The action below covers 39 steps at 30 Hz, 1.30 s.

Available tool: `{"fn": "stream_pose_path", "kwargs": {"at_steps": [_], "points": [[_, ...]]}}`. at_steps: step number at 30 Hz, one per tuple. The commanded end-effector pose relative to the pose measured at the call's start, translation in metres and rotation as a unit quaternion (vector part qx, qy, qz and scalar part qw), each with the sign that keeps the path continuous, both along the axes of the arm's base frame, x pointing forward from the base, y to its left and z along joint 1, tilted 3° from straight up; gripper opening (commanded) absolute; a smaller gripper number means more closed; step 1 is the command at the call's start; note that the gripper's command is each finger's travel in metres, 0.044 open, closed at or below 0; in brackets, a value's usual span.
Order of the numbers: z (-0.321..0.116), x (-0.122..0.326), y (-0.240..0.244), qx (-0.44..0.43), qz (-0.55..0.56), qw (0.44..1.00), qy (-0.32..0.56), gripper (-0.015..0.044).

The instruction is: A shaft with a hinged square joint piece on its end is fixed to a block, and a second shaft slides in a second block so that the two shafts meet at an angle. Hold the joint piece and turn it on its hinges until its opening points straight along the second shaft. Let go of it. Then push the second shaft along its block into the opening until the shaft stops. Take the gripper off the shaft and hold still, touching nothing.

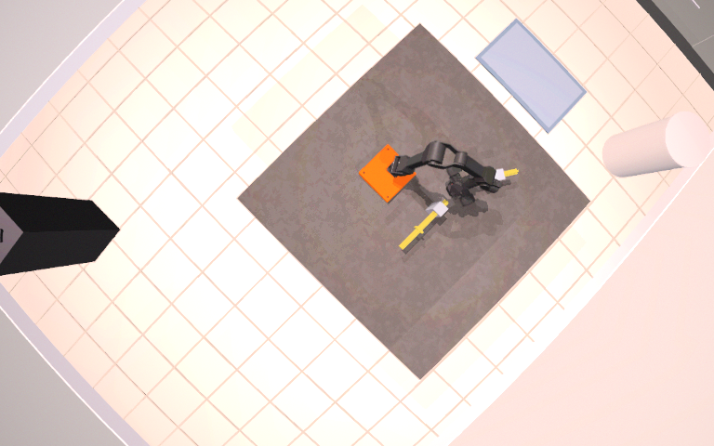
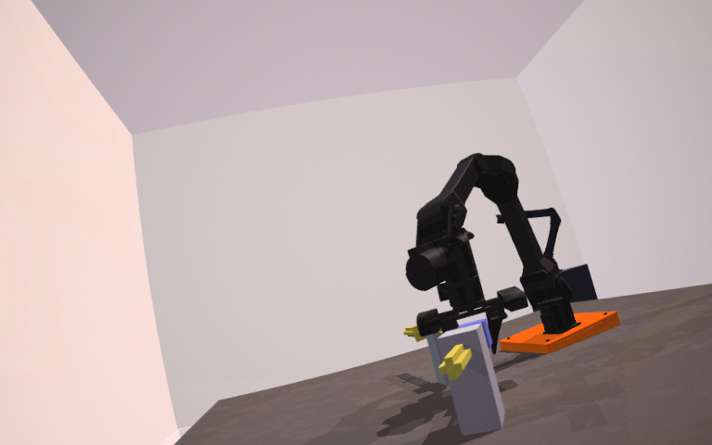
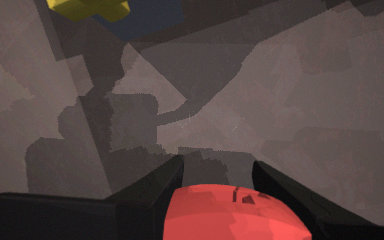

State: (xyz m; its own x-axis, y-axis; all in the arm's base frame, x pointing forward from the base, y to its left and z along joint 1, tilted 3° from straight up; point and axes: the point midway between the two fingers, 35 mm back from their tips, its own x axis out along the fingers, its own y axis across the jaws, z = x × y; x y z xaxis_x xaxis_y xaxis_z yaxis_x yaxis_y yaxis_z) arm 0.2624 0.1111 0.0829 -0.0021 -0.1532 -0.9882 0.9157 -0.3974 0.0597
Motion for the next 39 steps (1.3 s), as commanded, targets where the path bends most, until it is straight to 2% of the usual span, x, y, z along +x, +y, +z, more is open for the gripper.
{"fn": "stream_pose_path", "kwargs": {"at_steps": [1,16,21,24,35,39], "points": [[0.0001,0.0002,-0.0001,-0.001,0.002,1.000,0.000,0.0000],[0.0000,0.0000,0.0000,0.000,0.000,1.000,0.000,0.0000],[0.0000,0.0000,0.0000,0.000,0.000,1.000,0.000,0.0131],[0.0000,0.0000,0.0000,0.000,0.000,1.000,0.000,0.0147],[0.0000,0.0000,0.0000,0.000,0.000,1.000,0.000,0.0436],[0.0000,0.0000,0.0000,0.000,0.000,1.000,0.000,0.0440]]}}
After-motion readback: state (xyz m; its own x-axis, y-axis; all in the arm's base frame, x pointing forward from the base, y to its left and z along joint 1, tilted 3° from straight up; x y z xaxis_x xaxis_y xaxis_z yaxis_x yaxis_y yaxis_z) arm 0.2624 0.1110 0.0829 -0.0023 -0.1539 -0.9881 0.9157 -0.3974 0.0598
